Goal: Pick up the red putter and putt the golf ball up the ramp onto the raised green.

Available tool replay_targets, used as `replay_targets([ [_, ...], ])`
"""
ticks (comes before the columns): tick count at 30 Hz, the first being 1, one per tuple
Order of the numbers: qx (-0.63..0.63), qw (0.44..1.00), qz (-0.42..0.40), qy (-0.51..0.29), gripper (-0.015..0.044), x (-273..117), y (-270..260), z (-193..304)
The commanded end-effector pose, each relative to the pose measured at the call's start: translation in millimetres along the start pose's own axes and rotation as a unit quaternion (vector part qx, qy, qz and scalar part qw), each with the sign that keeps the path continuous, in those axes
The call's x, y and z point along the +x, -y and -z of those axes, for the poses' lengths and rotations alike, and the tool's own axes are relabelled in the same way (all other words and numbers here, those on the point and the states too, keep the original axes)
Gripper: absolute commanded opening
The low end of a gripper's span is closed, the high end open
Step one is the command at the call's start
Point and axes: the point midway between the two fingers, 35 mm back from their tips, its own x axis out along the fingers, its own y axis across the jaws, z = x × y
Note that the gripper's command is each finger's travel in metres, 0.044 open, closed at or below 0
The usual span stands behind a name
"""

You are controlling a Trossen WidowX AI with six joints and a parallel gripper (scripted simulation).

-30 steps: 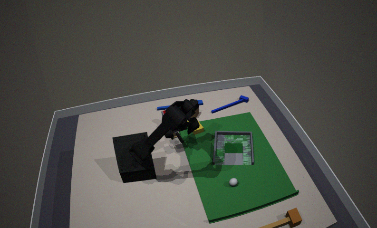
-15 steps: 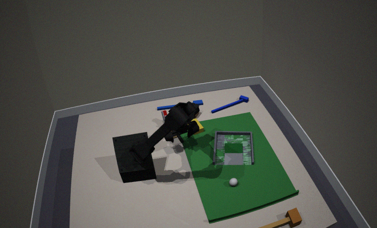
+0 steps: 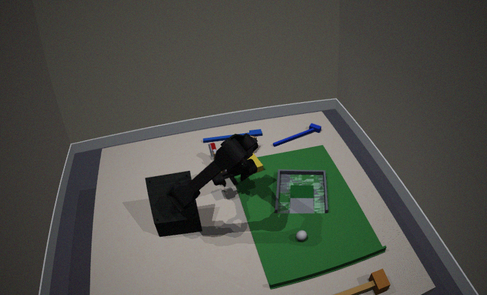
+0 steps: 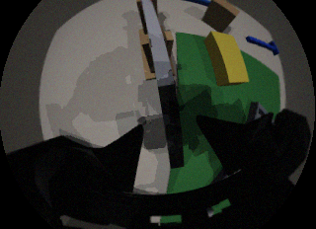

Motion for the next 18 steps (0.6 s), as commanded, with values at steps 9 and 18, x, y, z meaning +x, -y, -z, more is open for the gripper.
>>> replay_targets([
  [9,0.0,1.0,0.0,0.0,0.0072,-0.5,0.4,0.0],
  [18,0.0,1.0,0.0,0.0,0.0,-1.7,0.7,-0.5],
])
